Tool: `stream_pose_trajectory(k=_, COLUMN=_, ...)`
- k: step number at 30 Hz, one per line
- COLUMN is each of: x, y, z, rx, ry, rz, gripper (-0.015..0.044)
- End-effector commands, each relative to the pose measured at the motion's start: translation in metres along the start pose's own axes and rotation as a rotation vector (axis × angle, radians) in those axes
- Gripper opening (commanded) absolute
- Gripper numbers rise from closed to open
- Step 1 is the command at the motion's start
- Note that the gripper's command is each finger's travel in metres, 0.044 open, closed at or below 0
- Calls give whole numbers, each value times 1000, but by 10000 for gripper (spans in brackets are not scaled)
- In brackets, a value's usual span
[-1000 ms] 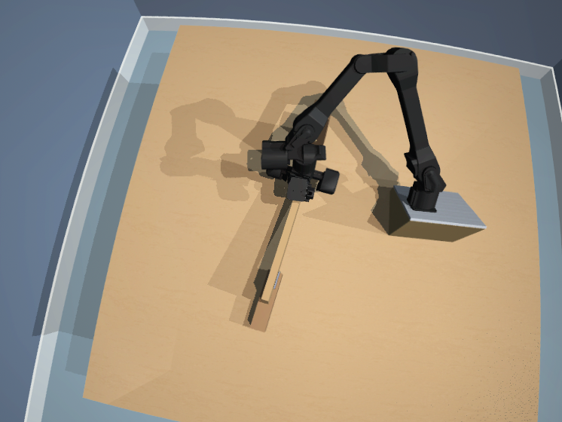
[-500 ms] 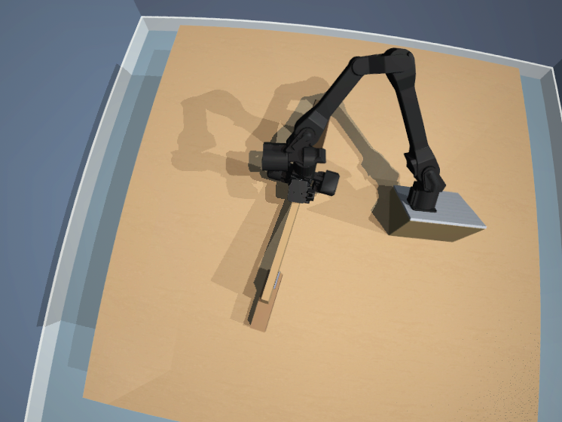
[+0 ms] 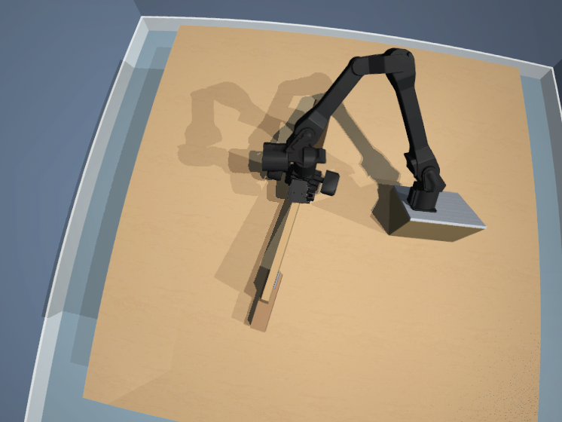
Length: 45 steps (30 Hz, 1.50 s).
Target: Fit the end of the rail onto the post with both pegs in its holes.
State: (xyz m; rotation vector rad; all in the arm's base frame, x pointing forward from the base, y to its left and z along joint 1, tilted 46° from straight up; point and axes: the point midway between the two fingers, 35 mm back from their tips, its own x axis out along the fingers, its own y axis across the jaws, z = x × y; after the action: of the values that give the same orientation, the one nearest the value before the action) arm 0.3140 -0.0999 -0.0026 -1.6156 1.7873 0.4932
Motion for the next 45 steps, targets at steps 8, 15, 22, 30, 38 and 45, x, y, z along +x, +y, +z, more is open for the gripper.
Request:
stream_pose_trajectory(k=8, x=1, y=0, z=0, rx=-4, ry=4, rz=0, gripper=0)
stream_pose_trajectory(k=15, x=-3, y=0, z=0, rx=-4, ry=4, rz=0, gripper=0)
stream_pose_trajectory(k=22, x=-6, y=0, z=0, rx=-4, ry=4, rz=0, gripper=0)
stream_pose_trajectory(k=30, x=-10, y=-1, z=0, rx=-4, ry=3, rz=0, gripper=0)
stream_pose_trajectory(k=38, x=-14, y=-2, z=0, rx=-4, ry=3, rz=0, gripper=0)
stream_pose_trajectory(k=45, x=-18, y=-3, z=0, rx=-4, ry=3, rz=0, gripper=0)
